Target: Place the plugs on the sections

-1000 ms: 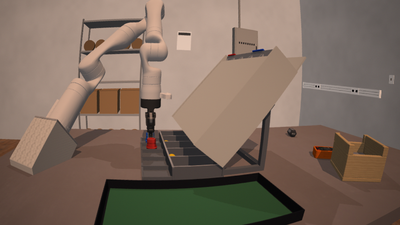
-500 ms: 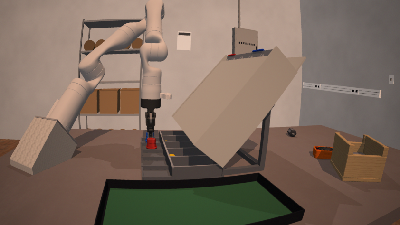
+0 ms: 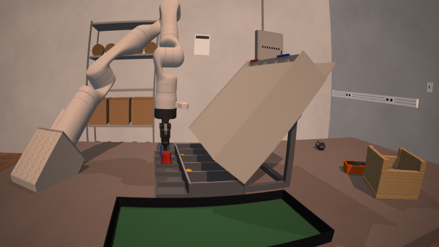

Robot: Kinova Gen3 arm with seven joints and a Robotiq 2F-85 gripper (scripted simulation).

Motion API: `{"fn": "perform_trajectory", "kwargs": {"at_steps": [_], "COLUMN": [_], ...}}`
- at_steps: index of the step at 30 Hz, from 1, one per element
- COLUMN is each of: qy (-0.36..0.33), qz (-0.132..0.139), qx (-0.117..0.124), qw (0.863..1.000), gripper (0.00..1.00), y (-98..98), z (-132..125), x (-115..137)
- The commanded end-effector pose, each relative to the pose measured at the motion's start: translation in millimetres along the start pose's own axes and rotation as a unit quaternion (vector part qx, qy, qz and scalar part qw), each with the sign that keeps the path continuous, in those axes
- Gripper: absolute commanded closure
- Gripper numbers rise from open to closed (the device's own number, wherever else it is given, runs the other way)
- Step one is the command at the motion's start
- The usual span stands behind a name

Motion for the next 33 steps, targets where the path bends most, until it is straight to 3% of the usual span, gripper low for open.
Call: {"fn": "perform_trajectory", "kwargs": {"at_steps": [1, 6, 7, 33], "qy": [0.0, 0.0, 0.0, 0.0], "qz": [0.0, 0.0, 0.0, 0.001], "qx": [0.0, 0.0, 0.0, -0.001], "qw": [1.0, 1.0, 1.0, 1.0], "gripper": [0.58, 0.58, 0.35, 0.35], "y": [0.2, 0.2, 0.2, 0.3], "z": [0.2, 0.2, 0.2, 0.7], "x": [0.2, 0.2, 0.2, 0.3]}}
Point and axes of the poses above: the point where the finger pads meet when closed, its own y axis back along the fingers, its own z axis across the jaws, x = y × z, the point moved 2 cm from there along y, back along the fingers, and after that the axes turned 1 degree about y, right-handed, at the moved point
